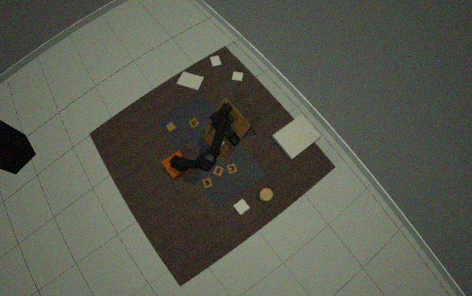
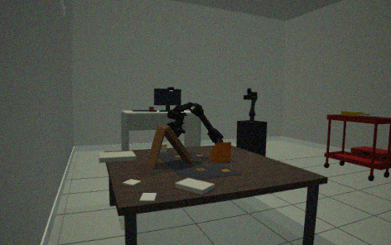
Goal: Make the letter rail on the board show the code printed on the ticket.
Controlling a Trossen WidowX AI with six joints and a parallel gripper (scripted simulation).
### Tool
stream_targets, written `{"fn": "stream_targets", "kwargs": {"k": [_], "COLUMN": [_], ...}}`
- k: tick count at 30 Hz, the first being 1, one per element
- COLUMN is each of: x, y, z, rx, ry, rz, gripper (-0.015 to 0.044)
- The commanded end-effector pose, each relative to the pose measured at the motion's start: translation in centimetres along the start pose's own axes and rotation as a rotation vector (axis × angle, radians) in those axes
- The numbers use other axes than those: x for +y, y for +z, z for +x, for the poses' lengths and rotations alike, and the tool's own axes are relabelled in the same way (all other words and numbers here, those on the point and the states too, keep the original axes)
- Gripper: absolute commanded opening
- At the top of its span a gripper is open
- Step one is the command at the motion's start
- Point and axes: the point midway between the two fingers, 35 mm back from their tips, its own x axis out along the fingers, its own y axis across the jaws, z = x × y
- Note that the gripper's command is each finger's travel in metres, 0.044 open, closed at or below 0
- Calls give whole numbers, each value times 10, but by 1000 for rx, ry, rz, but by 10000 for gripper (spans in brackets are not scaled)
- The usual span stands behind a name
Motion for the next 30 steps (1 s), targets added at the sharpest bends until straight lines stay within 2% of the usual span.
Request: {"fn": "stream_targets", "kwargs": {"k": [1, 30], "x": [2, 11], "y": [0, 1], "z": [1, 1], "rx": [0, 0], "ry": [-2, -1], "rz": [4, 4], "gripper": [0, 0]}}
